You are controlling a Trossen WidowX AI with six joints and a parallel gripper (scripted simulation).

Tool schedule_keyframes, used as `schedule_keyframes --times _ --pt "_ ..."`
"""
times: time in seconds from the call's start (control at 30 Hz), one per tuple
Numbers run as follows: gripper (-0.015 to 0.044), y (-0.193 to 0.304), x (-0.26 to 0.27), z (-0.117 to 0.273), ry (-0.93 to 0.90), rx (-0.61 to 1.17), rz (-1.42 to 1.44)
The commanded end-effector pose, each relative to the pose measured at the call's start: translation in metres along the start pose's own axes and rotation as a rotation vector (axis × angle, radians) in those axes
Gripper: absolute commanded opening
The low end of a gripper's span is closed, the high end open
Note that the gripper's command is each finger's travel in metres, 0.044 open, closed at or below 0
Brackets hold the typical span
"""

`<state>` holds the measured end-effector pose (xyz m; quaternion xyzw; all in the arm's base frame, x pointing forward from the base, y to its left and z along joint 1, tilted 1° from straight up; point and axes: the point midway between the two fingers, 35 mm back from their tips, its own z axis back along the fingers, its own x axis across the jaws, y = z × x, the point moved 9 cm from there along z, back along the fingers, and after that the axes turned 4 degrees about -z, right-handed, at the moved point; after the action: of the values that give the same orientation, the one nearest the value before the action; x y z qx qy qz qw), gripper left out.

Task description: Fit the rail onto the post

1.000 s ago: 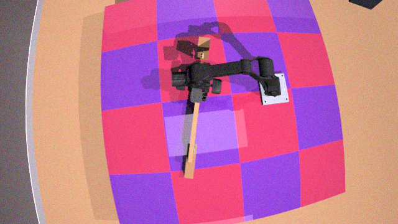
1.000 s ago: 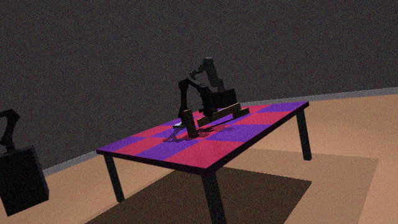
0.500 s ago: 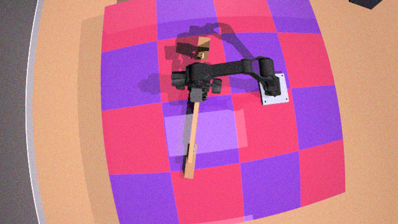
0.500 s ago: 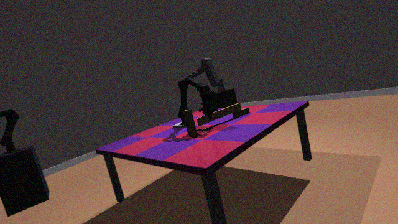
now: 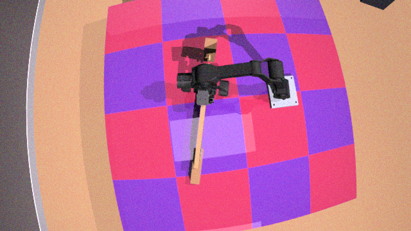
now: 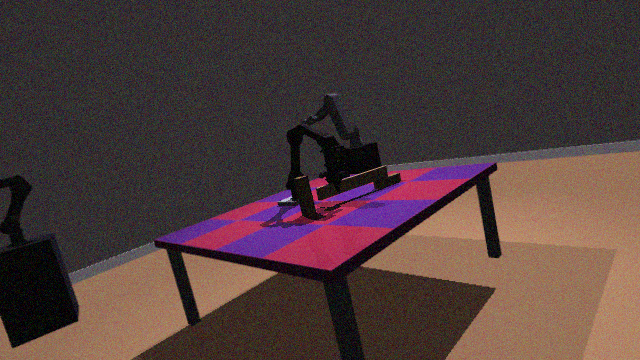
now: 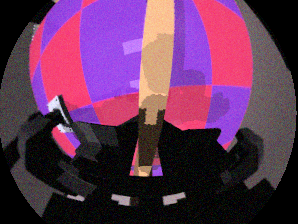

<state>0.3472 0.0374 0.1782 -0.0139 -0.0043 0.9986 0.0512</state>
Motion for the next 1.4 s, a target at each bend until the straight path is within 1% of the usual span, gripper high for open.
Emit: schedule_keyframes --times 0.0,0.6,1.37 --pt "0.0 -0.0003 -0.0009 0.0084 0.019 -0.009 0.002" --pt "0.0 -0.0003 -0.0001 0.0023 0.019 -0.009 0.002" --pt "0.0 -0.0002 0.0019 0.0043 0.019 -0.009 0.002"
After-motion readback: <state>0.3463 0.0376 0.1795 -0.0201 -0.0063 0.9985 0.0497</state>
